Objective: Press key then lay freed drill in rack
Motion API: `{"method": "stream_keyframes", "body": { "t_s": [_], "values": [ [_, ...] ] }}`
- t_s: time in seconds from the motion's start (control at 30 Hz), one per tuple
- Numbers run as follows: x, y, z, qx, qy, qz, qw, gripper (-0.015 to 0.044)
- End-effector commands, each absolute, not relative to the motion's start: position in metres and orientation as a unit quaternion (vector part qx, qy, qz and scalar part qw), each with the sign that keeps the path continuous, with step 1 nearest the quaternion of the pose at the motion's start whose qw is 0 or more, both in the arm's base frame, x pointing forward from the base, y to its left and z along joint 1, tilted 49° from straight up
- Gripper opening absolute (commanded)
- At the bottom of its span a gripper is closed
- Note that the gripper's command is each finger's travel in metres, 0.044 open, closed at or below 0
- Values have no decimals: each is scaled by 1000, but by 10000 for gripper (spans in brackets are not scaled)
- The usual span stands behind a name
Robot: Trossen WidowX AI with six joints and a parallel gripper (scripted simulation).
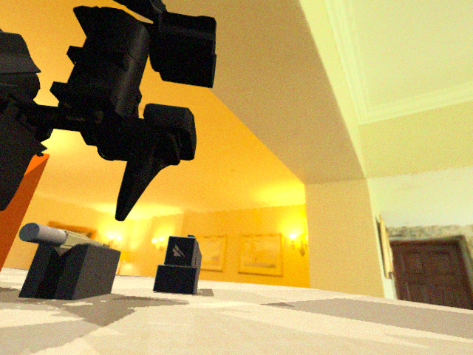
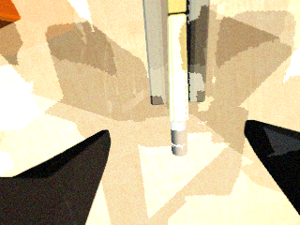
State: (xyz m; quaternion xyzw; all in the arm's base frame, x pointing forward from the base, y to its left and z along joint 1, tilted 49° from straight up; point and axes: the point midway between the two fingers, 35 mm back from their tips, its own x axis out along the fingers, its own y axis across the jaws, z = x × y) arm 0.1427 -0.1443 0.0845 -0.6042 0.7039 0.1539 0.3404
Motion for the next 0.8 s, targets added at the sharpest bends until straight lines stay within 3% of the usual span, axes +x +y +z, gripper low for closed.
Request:
{"method": "stream_keyframes", "body": {
  "t_s": [0.0, 0.23, 0.53, 0.77],
  "values": [
    [145, -135, 97, -606, 703, 148, 342, 440],
    [154, -128, 102, -615, 689, 136, 358, 440],
    [251, -44, 176, -654, 447, -22, 610, 440],
    [272, 45, 256, -552, 224, -45, 802, 440]
  ]
}}
